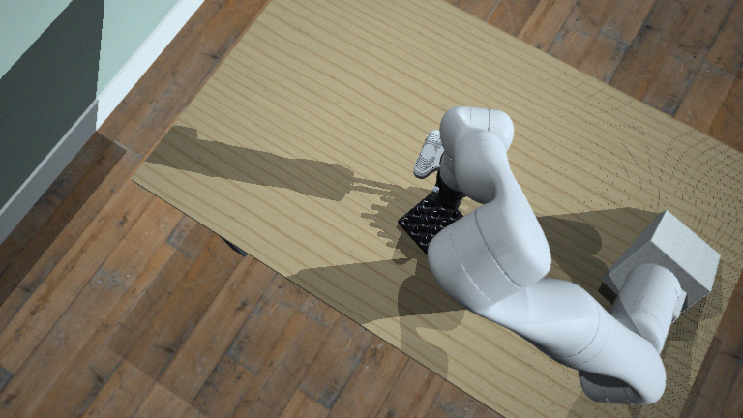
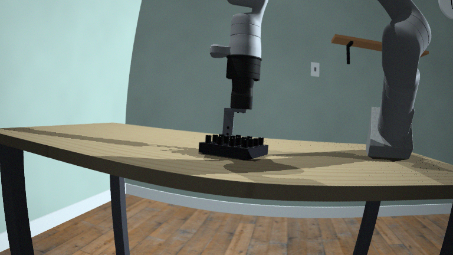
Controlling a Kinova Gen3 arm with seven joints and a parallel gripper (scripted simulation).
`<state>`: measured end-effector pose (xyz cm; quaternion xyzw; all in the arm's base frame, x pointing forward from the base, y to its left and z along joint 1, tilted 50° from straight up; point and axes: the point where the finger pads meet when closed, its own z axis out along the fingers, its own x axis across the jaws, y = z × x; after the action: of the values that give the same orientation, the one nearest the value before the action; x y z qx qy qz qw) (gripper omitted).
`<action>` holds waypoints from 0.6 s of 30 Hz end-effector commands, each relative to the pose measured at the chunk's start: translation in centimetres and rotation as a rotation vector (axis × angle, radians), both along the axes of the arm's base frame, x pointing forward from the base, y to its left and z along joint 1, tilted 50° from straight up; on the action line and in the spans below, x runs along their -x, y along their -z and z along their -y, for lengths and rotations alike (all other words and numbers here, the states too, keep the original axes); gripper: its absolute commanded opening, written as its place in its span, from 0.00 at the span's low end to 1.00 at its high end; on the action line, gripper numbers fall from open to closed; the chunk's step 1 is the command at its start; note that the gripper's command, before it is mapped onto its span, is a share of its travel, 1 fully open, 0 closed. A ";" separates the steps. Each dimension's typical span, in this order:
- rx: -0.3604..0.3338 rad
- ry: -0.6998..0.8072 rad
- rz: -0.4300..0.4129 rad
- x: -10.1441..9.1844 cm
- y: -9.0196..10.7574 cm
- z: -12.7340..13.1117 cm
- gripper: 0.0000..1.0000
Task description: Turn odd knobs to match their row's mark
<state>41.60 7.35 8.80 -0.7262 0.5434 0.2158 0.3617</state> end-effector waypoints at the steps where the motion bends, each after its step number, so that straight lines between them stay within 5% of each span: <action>1: -0.002 -0.020 0.028 0.0 0.0 0.1 0.30; 18: 0.024 -0.227 0.273 0.0 0.0 0.1 0.30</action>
<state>41.60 7.35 8.80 -0.8079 0.4128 0.1513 0.3925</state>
